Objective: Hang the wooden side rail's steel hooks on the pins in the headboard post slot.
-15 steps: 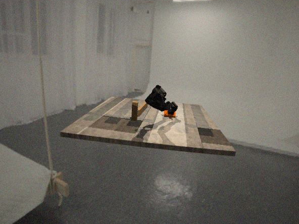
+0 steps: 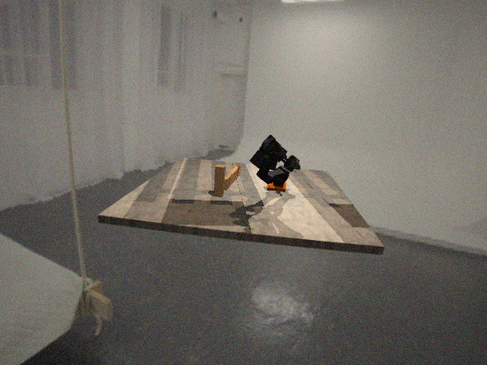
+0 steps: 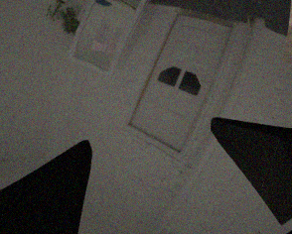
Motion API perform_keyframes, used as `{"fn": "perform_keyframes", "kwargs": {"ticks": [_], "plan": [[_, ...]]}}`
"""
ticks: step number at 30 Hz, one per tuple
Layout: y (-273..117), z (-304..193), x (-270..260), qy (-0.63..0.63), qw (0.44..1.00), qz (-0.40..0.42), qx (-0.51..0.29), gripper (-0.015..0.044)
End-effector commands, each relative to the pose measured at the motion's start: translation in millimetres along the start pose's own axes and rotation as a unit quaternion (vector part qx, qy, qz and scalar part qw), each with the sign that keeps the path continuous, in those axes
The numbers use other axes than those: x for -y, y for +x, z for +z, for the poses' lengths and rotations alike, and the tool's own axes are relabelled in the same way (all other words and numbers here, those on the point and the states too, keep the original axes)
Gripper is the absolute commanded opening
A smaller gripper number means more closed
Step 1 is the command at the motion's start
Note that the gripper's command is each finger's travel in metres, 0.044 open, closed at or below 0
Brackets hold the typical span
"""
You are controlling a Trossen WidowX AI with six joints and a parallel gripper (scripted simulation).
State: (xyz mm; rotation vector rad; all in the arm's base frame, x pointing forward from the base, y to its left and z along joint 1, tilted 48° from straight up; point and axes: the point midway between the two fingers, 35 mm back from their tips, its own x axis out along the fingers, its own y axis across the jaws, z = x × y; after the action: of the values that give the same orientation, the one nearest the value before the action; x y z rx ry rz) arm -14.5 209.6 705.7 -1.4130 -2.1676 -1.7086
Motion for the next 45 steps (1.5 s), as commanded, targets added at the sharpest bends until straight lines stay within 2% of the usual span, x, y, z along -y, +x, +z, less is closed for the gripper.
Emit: {"fn": "perform_keyframes", "kwargs": {"ticks": [1,12,23,34,45], "plan": [[-1.3,-54.0,4.7,0.015,0.997,0.025,-0.069,0.0440],[-37.9,-168.2,12.8,0.097,0.957,0.069,-0.264,0.0440],[-122.9,-259.1,16.1,0.199,0.856,0.072,-0.472,0.0440],[-242.6,-305.4,15.1,0.293,0.686,0.028,-0.665,0.0440],[-373.2,-294.3,13.9,0.344,0.458,-0.043,-0.818,0.0440]]}}
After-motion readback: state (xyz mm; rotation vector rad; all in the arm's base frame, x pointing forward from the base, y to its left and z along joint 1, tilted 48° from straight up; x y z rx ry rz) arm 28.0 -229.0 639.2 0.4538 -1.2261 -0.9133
